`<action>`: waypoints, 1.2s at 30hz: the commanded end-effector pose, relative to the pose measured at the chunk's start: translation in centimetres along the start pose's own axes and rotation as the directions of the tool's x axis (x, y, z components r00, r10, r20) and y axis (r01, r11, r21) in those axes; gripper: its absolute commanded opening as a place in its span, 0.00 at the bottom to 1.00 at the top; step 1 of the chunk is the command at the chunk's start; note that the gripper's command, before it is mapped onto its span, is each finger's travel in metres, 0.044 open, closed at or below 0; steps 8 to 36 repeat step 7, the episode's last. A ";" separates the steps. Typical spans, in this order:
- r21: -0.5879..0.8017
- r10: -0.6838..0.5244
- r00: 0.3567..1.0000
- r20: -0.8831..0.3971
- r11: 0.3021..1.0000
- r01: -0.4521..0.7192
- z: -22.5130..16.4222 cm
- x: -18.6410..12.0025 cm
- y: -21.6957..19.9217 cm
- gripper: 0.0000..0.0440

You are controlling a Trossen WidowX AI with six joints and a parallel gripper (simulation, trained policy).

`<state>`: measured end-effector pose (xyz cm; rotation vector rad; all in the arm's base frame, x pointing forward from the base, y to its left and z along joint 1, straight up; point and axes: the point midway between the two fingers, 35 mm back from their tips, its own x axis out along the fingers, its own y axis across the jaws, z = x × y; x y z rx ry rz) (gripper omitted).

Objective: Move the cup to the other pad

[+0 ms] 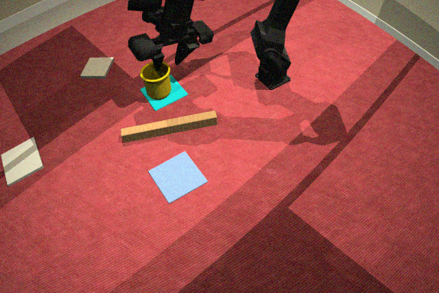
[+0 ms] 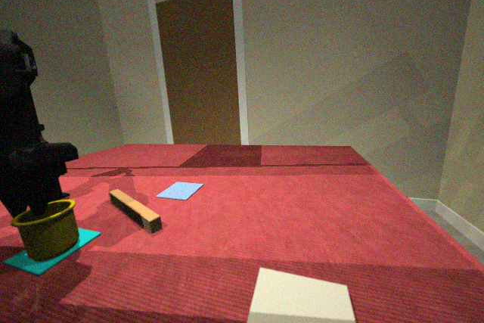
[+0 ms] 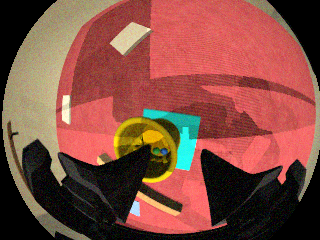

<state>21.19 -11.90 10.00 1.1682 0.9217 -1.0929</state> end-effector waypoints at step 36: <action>0.027 0.053 0.998 0.019 0.998 -0.053 0.6 -2.1 -0.1 0.64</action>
